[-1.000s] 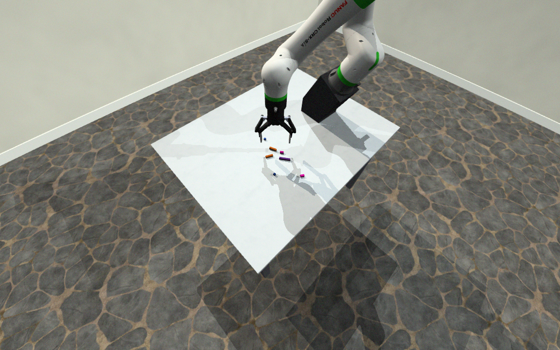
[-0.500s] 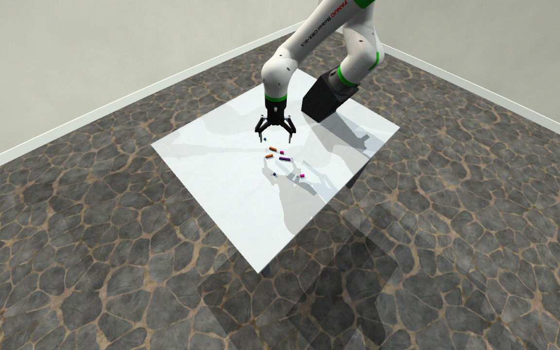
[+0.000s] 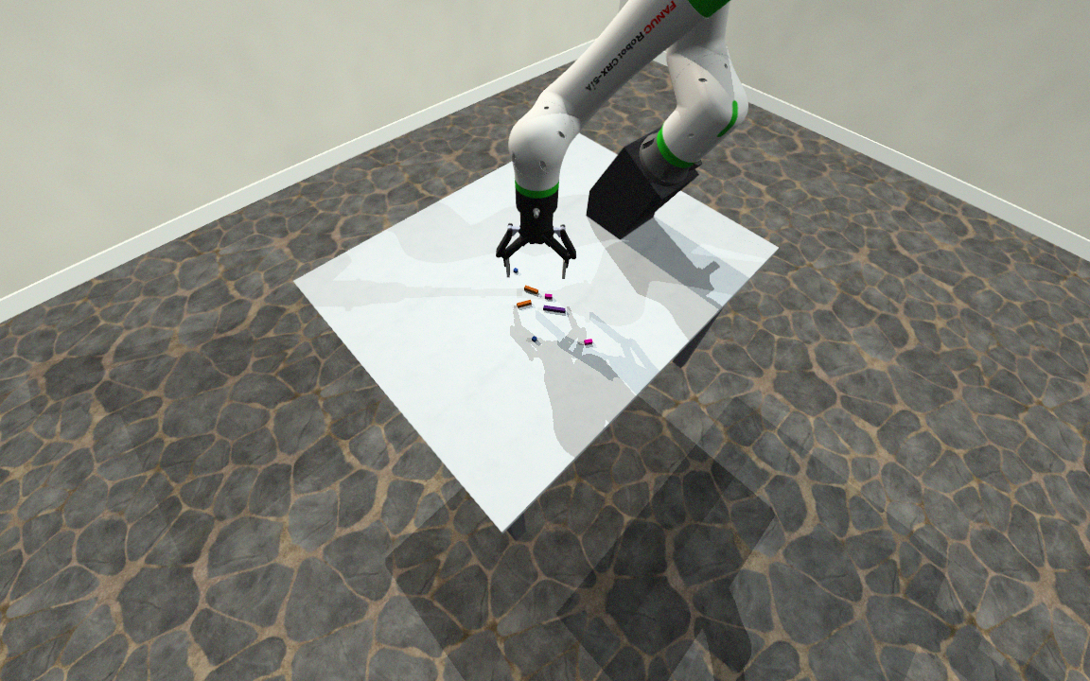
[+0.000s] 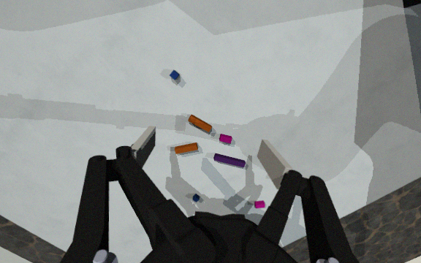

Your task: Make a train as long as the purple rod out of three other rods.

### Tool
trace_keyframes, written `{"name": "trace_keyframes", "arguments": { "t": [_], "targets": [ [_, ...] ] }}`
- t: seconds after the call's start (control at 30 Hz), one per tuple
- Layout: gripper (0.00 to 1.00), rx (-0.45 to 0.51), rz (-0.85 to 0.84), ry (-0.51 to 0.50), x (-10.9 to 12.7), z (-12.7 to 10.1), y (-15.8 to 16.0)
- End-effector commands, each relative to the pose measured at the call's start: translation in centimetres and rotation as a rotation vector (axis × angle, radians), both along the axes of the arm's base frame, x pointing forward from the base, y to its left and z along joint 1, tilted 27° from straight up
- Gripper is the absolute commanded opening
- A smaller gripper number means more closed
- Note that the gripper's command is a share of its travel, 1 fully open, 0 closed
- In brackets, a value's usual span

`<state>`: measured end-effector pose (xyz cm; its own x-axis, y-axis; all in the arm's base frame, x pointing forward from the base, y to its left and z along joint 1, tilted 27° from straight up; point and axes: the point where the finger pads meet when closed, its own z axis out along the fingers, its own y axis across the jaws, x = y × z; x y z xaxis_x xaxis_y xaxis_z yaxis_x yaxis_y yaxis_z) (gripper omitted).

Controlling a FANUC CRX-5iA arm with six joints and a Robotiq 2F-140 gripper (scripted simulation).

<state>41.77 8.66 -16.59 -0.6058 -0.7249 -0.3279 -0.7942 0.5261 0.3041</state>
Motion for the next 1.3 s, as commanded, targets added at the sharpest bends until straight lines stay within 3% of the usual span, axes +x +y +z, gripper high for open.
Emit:
{"name": "trace_keyframes", "arguments": {
  "t": [0.0,0.43,0.63,1.13,1.2,1.23,1.27],
  "targets": [
    [1.0,0.0,0.0,0.0,0.0,0.0,0.0],
    [1.0,-0.001,-0.001,-0.001,0.1,0.0,0.0],
    [1.0,-0.008,-0.029,-0.02,1.6,0.1,-0.4],
    [1.0,-0.097,-0.397,-0.226,18.5,3.4,-7.1],
    [1.0,-0.097,-0.397,-0.226,18.5,3.4,-7.1],
    [1.0,-0.11,-0.463,-0.254,20.8,4.3,-8.5],
    [1.0,-0.115,-0.491,-0.265,21.7,4.6,-9.1]
  ]
}}
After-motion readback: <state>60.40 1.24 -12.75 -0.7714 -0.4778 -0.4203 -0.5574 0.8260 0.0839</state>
